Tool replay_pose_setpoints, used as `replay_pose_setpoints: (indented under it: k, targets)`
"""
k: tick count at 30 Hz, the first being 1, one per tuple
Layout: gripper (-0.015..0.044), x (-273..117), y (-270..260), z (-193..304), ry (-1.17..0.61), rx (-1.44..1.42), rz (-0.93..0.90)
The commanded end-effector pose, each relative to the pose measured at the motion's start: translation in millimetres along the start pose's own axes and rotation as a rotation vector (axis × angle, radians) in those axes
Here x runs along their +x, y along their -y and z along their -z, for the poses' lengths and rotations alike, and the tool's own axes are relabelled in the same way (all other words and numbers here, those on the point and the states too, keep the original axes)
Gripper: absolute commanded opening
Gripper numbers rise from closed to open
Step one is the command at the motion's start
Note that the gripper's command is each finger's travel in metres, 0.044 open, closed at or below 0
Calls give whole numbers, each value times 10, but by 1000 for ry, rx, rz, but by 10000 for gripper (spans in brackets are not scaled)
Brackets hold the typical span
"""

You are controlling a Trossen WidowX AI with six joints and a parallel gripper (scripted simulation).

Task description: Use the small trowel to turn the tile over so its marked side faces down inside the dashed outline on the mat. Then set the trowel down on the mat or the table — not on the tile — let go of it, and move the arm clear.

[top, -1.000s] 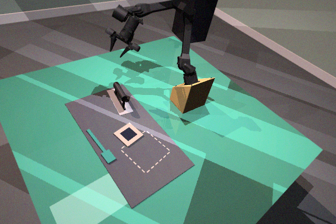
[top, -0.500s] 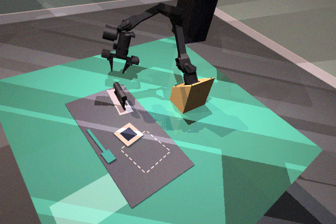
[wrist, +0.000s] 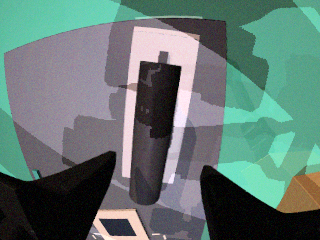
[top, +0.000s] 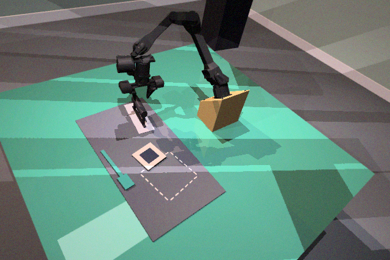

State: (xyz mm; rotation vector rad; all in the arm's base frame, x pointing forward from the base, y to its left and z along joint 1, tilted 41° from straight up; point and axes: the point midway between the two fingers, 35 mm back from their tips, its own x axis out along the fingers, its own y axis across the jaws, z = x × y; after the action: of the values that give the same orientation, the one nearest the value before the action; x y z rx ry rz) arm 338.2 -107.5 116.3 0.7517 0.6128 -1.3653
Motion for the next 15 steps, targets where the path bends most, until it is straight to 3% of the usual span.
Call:
replay_pose_setpoints:
  k: [1,15]
  targets:
    - [270,32,7,35,25,-37,17]
    - [270,220,1,29,25,-36,17]
